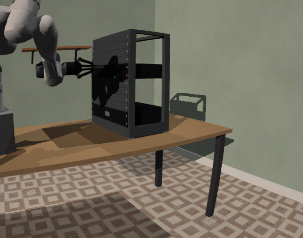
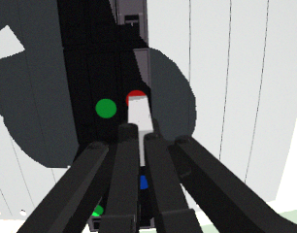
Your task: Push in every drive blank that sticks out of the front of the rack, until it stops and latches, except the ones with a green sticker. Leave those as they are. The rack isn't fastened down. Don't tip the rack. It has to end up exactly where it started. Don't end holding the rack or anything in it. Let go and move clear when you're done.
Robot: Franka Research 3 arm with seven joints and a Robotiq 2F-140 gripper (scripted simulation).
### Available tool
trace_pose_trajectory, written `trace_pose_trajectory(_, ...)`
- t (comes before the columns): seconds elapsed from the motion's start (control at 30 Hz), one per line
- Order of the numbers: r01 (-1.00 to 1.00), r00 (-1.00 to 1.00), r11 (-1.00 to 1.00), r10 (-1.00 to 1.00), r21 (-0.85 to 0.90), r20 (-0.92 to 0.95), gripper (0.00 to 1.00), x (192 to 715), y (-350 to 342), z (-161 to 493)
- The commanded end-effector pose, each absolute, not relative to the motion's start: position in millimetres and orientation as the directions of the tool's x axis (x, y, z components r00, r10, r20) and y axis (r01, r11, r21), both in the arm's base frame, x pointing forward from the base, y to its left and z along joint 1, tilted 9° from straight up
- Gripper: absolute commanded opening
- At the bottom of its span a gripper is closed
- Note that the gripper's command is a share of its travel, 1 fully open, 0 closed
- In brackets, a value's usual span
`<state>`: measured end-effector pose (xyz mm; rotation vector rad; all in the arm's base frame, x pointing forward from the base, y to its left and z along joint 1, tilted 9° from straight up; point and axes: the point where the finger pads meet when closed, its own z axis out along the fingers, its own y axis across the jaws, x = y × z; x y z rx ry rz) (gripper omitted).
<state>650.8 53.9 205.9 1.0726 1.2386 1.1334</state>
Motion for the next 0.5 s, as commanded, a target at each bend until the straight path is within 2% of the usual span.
trace_pose_trajectory(0.0,-0.046,0.002,0.144,0.99,0.989,-0.144,0.0,651.9,52.4,206.2)
trace_pose_trajectory(0.47,-0.046,0.002,0.144,0.99,0.989,-0.144,0.0,652.2,51.4,205.5)
